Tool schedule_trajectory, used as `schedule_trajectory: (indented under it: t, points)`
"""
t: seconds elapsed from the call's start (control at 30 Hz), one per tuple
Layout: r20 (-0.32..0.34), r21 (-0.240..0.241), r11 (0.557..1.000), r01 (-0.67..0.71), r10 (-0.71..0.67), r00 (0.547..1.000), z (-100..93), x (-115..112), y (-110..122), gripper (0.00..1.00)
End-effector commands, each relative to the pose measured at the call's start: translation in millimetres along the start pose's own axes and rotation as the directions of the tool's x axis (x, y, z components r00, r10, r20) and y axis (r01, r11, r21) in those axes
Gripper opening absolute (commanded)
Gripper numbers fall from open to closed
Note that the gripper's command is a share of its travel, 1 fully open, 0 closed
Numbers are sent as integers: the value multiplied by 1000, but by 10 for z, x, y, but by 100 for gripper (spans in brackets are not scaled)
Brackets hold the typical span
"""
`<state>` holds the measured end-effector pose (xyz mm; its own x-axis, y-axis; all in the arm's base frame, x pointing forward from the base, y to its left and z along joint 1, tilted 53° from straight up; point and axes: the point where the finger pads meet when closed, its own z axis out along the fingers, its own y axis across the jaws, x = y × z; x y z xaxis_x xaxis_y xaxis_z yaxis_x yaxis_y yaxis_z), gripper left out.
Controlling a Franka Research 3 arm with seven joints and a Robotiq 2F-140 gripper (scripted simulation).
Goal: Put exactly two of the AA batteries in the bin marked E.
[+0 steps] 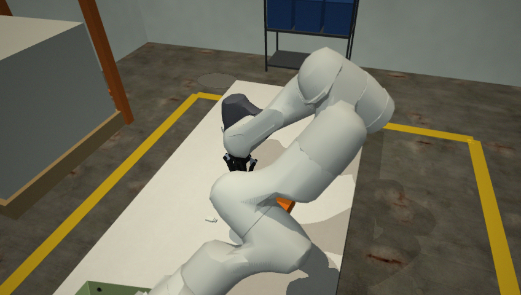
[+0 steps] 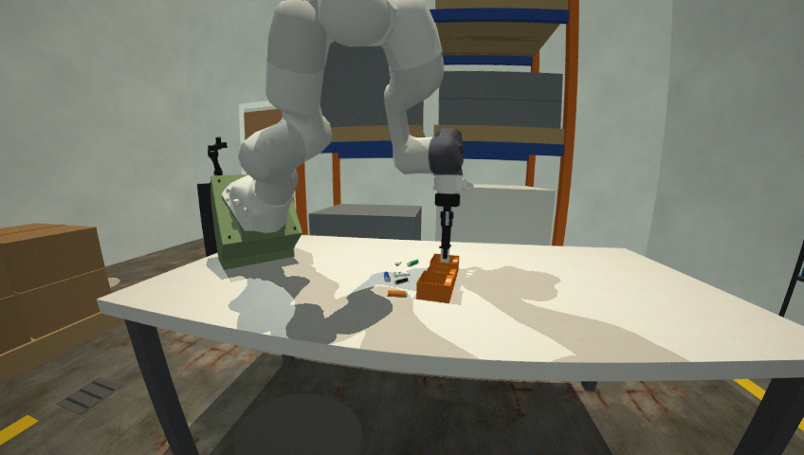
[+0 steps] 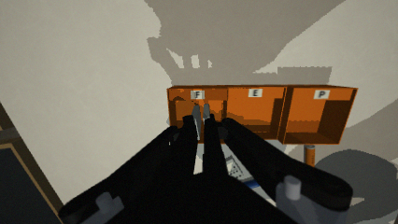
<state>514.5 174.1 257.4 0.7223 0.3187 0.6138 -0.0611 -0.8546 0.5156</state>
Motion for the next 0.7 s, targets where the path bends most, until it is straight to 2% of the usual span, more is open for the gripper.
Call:
schedule_trajectory:
  t: [0.0, 0.53, 0.67]
  points:
    - [-1, 4, 1000, -2, 2, 1000, 0, 6, -18, 5]
    - [-1, 4, 1000, -2, 2, 1000, 0, 6, -18, 5]
    - [-1, 4, 1000, -2, 2, 1000, -53, 6, -17, 5]
